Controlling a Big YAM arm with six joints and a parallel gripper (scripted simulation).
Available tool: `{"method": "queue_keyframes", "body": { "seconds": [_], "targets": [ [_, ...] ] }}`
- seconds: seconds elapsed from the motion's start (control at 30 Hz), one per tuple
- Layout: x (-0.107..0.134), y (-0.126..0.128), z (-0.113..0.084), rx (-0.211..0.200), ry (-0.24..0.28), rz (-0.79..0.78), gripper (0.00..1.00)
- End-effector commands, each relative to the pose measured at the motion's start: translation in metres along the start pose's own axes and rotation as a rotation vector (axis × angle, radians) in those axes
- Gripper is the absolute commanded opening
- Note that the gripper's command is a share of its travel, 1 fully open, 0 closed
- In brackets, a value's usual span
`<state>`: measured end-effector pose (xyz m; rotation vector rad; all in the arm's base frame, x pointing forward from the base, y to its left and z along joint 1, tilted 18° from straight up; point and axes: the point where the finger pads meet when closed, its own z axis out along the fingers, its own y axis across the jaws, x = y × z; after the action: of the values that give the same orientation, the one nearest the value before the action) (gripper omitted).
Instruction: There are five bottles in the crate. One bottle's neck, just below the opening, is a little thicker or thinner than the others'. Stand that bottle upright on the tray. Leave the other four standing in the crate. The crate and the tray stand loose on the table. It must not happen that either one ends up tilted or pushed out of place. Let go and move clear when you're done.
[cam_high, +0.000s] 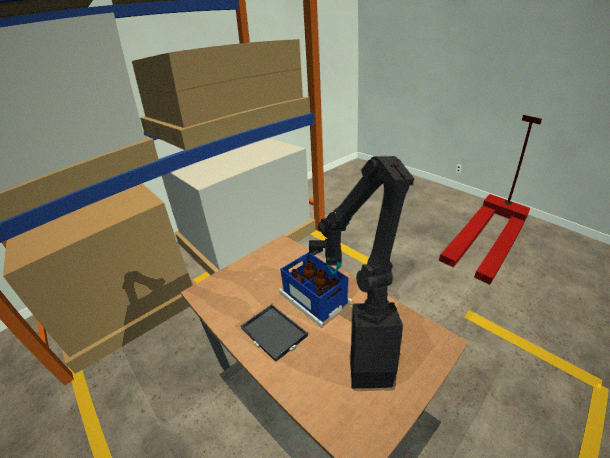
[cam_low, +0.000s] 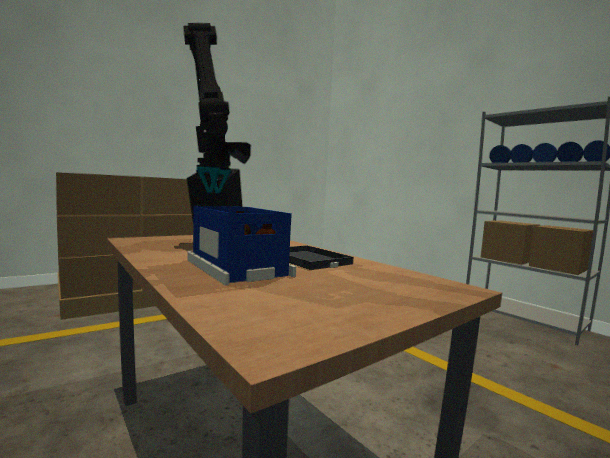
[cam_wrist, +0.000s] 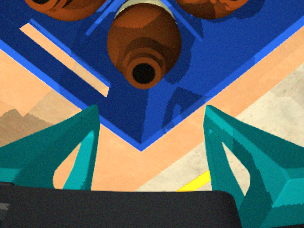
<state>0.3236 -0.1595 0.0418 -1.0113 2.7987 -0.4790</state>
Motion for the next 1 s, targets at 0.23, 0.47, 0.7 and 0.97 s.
{"method": "queue_keyframes", "body": {
  "seconds": [0.23,0.47,0.7,0.97],
  "targets": [
    [-0.009,-0.015,-0.021,0.023,-0.010,0.012,0.61],
    [-0.003,-0.001,-0.010,-0.017,0.011,0.006,0.00],
    [-0.003,-0.001,-0.010,-0.017,0.011,0.006,0.00],
    [-0.003,-0.001,-0.010,-0.017,0.011,0.006,0.00]
  ]
}}
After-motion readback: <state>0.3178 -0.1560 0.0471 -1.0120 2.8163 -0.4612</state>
